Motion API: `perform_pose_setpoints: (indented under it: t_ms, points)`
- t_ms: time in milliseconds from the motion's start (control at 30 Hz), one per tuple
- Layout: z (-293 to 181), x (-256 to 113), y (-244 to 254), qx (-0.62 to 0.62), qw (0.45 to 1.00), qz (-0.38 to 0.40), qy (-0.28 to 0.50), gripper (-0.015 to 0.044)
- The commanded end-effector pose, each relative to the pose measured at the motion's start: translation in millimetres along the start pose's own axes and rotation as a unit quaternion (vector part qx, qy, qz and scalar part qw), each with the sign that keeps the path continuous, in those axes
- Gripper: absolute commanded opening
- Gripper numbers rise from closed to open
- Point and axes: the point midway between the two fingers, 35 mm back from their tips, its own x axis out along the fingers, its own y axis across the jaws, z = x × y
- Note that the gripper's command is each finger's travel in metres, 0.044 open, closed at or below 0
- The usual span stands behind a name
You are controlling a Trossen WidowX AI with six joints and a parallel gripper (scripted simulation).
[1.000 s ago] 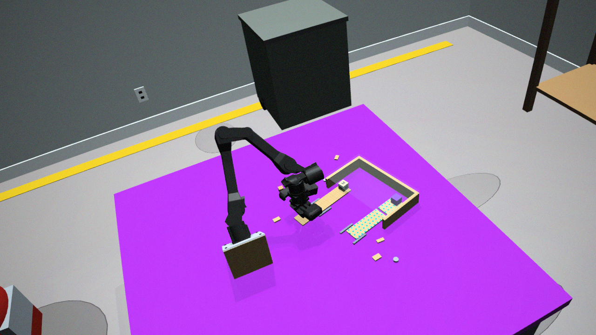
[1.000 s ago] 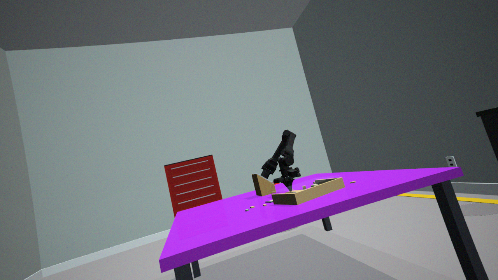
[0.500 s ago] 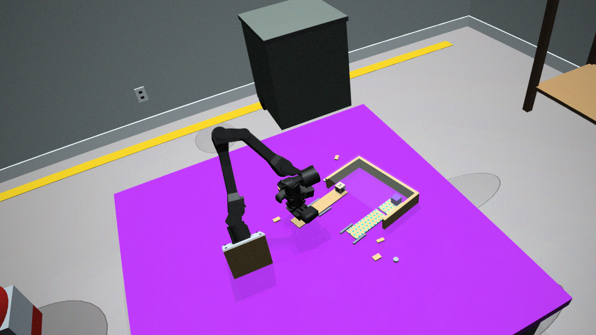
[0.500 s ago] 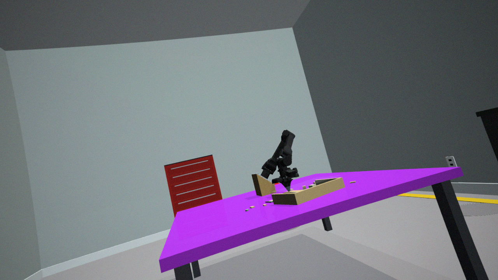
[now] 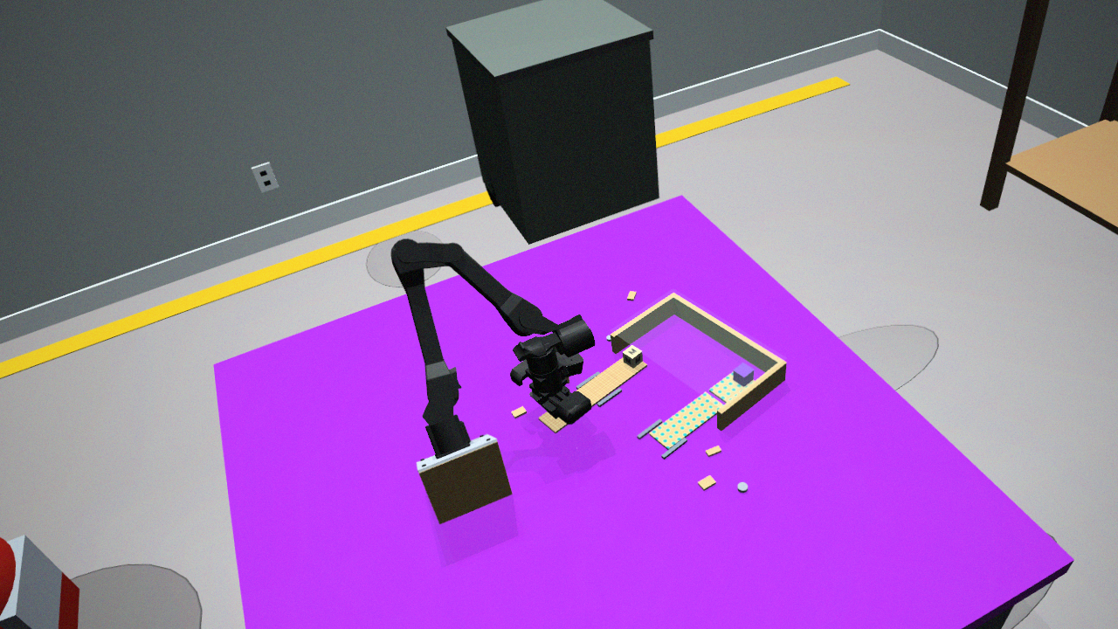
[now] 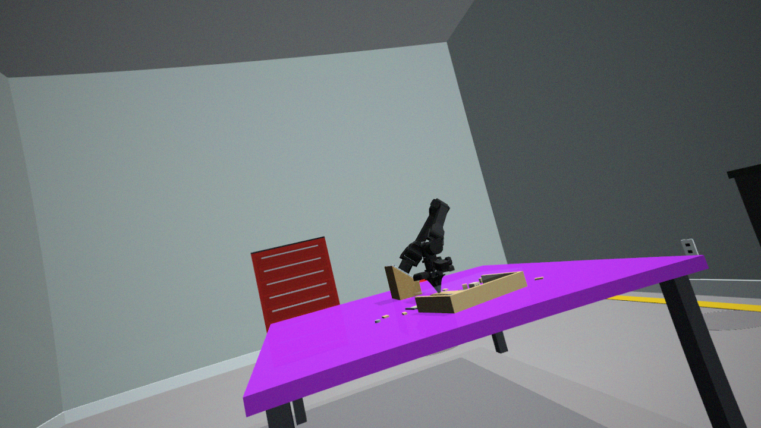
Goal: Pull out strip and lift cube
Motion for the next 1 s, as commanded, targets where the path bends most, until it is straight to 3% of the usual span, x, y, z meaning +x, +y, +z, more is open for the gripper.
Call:
perform_pose_setpoints:
  t_ms: [0, 967]
  points:
    - [-17, 4, 2, 0.007, 1.0, 0.004, 0.016, 0.0]
    - [-46, 4, 3, 0.007, 1.0, 0.004, 0.017, 0.0]
